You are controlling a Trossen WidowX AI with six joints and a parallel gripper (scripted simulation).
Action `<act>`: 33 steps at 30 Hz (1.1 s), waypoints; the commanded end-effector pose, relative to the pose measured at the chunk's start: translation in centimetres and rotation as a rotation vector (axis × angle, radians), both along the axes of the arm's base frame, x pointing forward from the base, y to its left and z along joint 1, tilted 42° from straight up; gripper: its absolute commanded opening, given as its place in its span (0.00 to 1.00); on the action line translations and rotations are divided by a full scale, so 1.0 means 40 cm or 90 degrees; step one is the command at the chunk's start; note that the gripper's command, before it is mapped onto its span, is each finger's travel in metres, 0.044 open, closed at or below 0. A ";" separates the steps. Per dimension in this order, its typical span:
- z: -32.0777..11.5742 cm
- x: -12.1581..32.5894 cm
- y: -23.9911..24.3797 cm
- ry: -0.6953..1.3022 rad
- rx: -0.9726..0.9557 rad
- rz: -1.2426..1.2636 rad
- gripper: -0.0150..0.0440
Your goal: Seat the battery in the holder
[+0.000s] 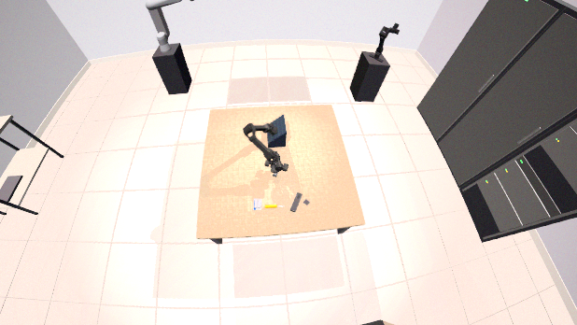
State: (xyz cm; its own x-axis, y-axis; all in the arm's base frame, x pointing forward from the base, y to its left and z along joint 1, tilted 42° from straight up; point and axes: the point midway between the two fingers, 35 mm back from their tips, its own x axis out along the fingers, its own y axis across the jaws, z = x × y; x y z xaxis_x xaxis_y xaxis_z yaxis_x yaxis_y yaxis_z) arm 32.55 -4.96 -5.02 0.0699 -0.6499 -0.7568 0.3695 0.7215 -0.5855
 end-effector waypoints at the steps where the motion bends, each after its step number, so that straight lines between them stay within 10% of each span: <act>1: 0.000 -0.002 -0.001 0.000 -0.001 0.000 0.42; 4: 0.000 -0.002 -0.001 0.000 -0.001 0.000 0.55; 18: 0.027 -0.003 0.025 0.000 0.001 0.000 0.55; 28: 0.161 -0.012 0.150 0.001 0.003 0.001 1.00; 33: 0.161 -0.012 0.156 0.001 0.003 0.000 1.00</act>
